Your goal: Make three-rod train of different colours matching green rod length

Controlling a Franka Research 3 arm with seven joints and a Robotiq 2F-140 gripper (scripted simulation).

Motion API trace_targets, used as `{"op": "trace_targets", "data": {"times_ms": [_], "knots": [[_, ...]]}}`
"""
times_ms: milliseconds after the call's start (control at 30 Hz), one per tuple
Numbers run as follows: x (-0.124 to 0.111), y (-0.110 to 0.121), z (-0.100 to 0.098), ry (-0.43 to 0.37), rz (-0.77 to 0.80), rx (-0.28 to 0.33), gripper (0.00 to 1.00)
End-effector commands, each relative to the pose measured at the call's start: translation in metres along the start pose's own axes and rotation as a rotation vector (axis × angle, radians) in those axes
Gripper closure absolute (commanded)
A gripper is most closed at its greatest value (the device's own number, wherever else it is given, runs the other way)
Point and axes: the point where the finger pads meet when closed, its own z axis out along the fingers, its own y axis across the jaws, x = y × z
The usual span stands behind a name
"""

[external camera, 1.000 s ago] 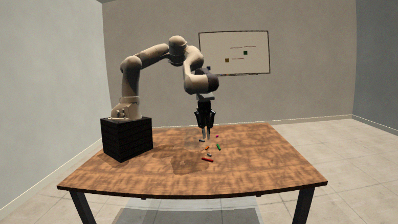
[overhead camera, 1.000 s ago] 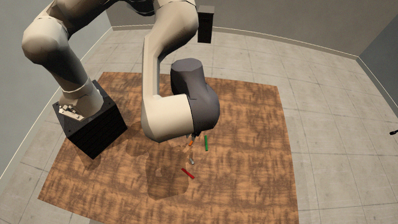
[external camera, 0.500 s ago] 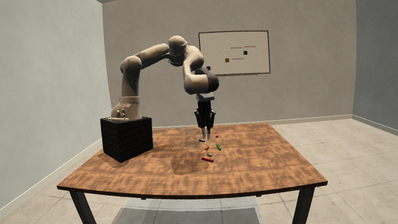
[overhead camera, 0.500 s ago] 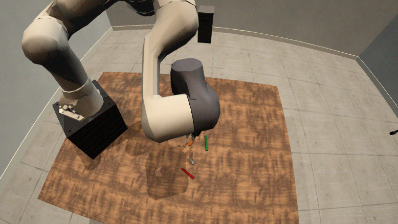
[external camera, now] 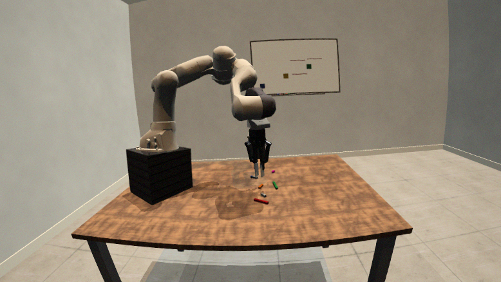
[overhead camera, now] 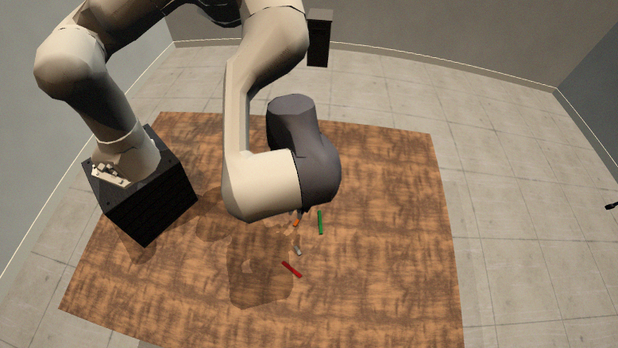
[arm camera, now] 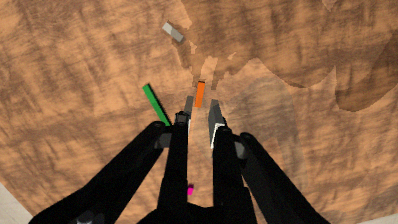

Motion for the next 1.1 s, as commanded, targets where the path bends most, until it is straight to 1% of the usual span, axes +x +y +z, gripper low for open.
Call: {"op": "trace_targets", "data": {"times_ms": [0,333,400,733,1067], "knots": [[0.000,-0.002,0.005,0.000,0.007,0.003,0.85],[0.000,-0.002,0.020,0.000,0.007,0.003,0.85],[0.000,-0.002,0.020,0.000,0.007,0.003,0.85],[0.000,-0.002,0.035,0.000,0.007,0.003,0.85],[0.000,-0.002,0.041,0.000,0.007,0.003,0.85]]}}
